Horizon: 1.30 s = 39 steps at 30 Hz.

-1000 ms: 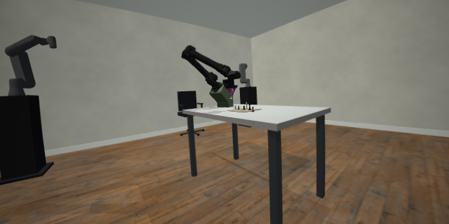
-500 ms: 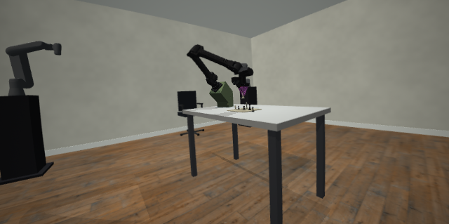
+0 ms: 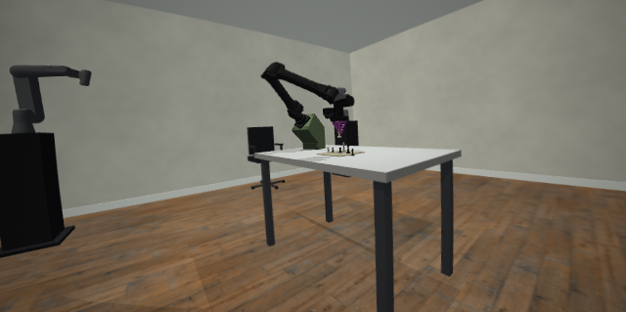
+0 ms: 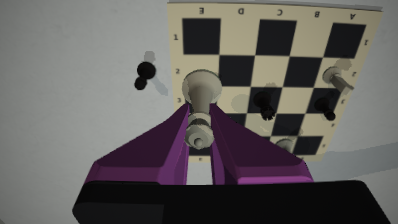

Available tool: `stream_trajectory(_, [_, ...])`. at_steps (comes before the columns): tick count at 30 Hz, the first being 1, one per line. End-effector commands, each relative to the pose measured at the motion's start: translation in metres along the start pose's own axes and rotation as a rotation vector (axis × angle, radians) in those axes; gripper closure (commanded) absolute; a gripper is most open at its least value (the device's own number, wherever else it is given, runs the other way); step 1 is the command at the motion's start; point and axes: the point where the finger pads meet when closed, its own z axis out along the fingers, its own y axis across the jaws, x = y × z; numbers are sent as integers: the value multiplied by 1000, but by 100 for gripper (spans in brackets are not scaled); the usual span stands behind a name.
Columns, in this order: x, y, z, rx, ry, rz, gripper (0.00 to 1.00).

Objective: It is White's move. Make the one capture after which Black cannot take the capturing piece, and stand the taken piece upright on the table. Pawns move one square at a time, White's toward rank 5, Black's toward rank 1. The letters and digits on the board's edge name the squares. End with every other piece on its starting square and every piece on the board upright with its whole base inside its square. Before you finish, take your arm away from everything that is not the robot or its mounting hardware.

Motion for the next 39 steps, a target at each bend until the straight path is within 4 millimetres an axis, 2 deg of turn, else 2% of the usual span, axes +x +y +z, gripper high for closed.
stream_trajectory(1, [-5, 6, 7, 0, -3, 17, 100])
stream_trajectory(4, [-2, -1, 15, 11, -2, 3, 100])
stream_trajectory(9, [-2, -1, 31, 11, -2, 3, 100])
stream_trajectory(11, [-2, -1, 31, 11, -2, 3, 100])
stream_trajectory(26, [-2, -2, 95, 11, -2, 2, 100])
stream_trajectory(28, [-2, -2, 95, 11, -2, 2, 100])
stream_trajectory(29, [-15, 6, 87, -14, -8, 30, 100])
stream_trajectory(31, [-15, 9, 91, -17, -8, 33, 100])
stream_trajectory(34, [-5, 3, 101, 2, -5, 12, 100])
stream_trajectory(39, [-9, 4, 98, 0, -6, 14, 100])
